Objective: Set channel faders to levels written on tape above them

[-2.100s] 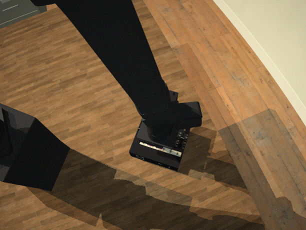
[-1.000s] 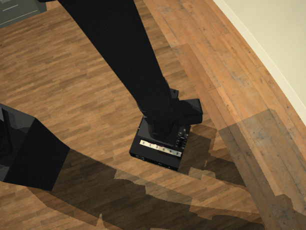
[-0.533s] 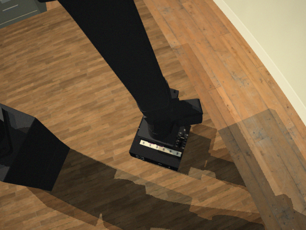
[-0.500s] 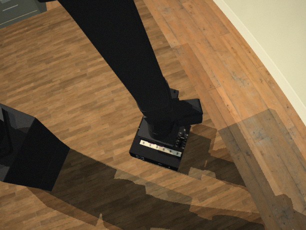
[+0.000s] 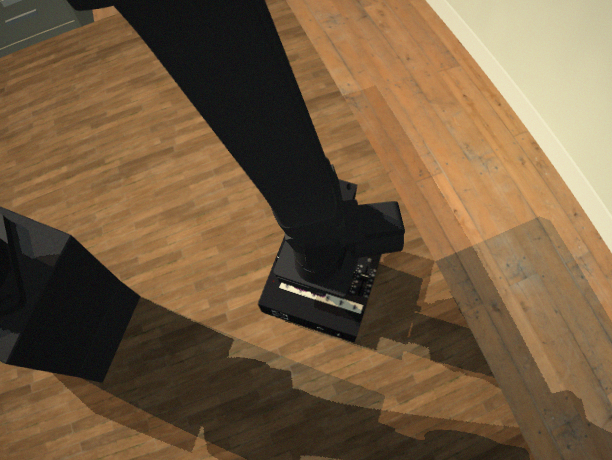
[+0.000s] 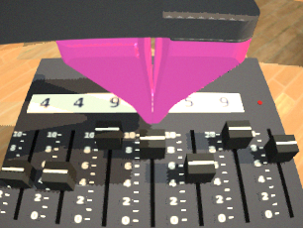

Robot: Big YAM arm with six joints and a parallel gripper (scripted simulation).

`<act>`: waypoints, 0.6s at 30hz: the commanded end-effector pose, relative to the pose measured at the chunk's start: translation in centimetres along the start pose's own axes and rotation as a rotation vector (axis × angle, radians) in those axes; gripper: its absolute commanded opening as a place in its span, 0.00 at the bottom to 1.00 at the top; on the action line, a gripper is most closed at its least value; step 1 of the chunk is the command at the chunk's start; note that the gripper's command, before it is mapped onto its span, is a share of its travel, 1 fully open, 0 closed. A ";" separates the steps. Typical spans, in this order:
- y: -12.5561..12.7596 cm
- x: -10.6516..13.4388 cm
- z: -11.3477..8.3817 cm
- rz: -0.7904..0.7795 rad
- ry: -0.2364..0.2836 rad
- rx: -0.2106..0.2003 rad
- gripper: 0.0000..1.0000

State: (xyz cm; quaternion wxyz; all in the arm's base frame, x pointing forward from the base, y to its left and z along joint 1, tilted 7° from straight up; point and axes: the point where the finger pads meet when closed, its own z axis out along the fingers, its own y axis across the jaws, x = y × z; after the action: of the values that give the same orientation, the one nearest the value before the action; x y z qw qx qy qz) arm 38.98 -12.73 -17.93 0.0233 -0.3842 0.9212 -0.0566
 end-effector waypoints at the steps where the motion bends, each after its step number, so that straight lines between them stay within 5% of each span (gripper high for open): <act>1: -1.0 -0.5 -0.5 -0.013 -0.020 0.028 0.00; 18: -0.7 -0.9 -3.8 -0.022 -0.019 0.022 0.00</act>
State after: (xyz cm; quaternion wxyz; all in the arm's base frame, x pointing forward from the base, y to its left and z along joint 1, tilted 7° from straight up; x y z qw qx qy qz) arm 37.98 -12.41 -16.93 0.0151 -0.3856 0.9212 -0.0499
